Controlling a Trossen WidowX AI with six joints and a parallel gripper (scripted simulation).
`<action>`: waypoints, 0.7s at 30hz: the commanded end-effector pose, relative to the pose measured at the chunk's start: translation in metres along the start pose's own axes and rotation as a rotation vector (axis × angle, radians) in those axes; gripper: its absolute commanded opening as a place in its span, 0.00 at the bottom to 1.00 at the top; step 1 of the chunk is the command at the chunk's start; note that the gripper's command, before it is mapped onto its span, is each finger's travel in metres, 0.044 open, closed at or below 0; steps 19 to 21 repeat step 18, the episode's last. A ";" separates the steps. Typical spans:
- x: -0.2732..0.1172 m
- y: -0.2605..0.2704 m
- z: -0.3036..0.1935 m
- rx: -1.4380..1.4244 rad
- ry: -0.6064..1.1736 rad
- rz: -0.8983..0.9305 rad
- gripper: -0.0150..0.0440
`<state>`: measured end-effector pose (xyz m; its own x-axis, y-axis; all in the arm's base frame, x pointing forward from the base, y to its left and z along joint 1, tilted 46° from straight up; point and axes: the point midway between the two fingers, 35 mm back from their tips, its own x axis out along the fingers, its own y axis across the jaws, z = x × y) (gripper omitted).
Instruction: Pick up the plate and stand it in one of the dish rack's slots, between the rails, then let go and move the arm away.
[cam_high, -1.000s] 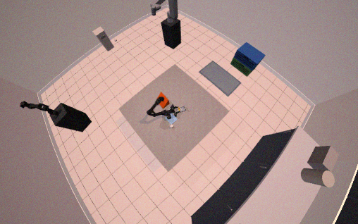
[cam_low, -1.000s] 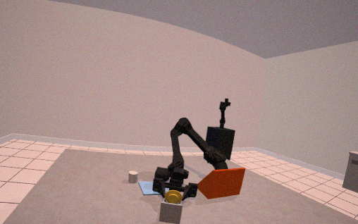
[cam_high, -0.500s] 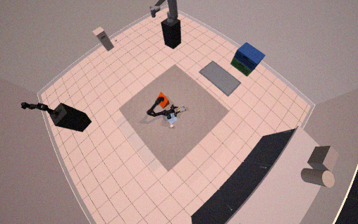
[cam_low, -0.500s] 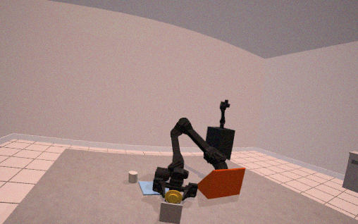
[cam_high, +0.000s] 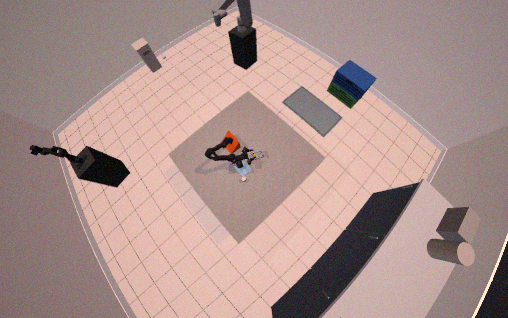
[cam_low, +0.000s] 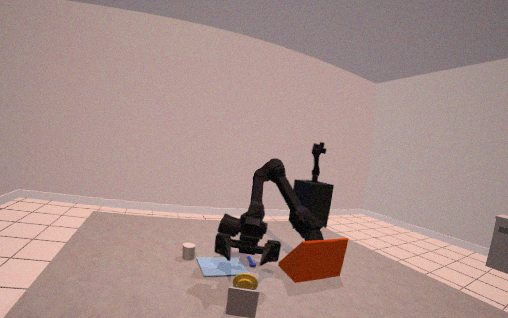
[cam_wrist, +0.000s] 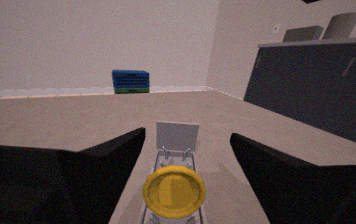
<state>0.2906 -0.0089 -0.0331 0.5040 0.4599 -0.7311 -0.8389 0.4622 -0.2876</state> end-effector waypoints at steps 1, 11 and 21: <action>-0.005 0.005 0.040 0.006 -0.006 -0.001 0.93; -0.002 0.002 0.057 0.131 0.070 0.040 0.93; 0.001 0.010 0.056 0.307 0.219 0.087 0.93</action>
